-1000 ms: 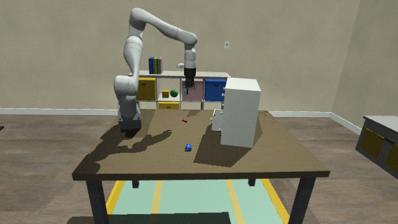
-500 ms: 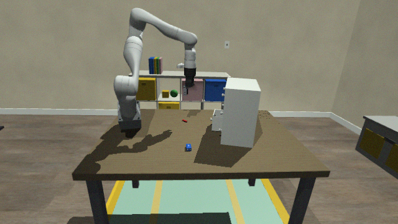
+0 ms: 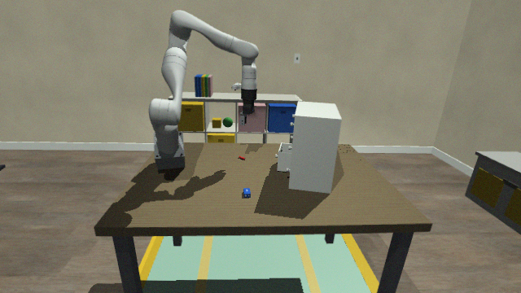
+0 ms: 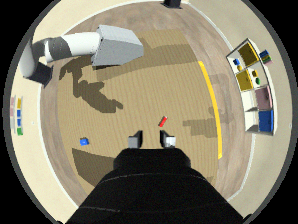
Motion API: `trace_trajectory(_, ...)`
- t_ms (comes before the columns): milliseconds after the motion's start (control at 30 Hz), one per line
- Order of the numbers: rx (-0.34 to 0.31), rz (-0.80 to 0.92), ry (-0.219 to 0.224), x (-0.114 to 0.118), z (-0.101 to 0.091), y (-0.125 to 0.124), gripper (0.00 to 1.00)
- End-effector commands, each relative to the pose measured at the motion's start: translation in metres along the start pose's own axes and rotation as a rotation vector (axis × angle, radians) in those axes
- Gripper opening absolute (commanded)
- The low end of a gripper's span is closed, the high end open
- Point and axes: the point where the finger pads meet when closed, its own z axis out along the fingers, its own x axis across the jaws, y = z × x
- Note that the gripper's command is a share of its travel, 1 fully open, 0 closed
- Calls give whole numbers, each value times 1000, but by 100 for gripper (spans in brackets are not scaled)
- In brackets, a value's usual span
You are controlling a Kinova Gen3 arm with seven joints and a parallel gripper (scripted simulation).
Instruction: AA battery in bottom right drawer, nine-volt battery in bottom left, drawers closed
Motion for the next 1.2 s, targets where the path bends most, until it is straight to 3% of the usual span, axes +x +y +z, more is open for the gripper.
trace_trajectory(0, 0, -6, 1, -3, 0, 2, 67)
trace_trajectory(467, -5, -140, -24, -42, 11, 25, 67)
trace_trajectory(833, 2, -416, -67, -115, 34, 58, 67)
trace_trajectory(900, 2, -416, -67, -115, 34, 58, 67)
trace_trajectory(1167, 22, -703, -91, -180, 56, 79, 67)
